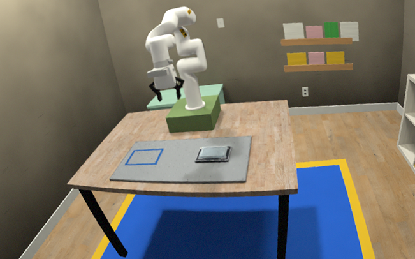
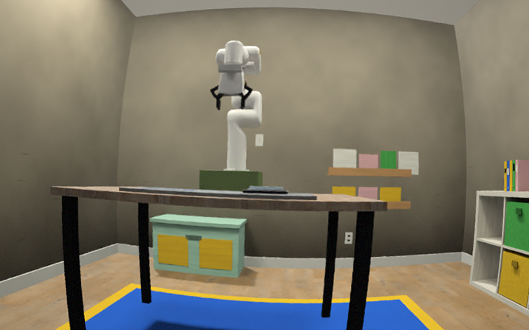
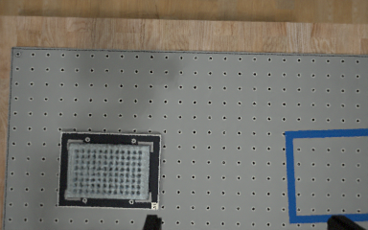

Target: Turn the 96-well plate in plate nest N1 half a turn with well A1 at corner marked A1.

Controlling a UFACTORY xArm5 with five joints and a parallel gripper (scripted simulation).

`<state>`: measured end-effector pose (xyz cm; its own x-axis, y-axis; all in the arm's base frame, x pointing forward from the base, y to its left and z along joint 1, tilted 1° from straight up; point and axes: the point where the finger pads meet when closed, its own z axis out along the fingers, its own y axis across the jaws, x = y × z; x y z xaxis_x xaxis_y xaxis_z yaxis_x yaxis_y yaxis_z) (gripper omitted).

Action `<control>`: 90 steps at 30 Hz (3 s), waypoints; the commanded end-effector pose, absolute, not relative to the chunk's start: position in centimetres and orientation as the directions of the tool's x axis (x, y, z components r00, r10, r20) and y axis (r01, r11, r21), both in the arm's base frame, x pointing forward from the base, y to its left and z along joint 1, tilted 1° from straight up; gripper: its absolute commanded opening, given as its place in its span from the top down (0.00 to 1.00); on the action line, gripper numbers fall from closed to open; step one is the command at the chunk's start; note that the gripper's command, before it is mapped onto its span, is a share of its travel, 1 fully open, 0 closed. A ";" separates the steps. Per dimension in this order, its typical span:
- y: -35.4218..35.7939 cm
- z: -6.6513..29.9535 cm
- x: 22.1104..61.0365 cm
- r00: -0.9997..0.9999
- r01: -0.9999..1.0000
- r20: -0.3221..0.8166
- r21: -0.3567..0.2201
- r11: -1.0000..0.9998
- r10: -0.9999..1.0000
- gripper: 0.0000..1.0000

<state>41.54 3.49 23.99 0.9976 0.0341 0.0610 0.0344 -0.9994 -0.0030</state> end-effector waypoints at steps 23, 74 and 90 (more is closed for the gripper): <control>8.6 15.9 40.9 0.744 0.667 0.033 0.017 -0.745 0.667 0.00; 18.3 2.2 40.3 -0.010 1.000 -0.002 0.014 0.010 1.000 0.00; 18.3 0.4 40.3 -0.010 1.000 -0.002 0.014 0.010 1.000 0.00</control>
<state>40.12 18.26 0.80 -0.0103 0.9999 0.0030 0.9999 0.0103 0.0069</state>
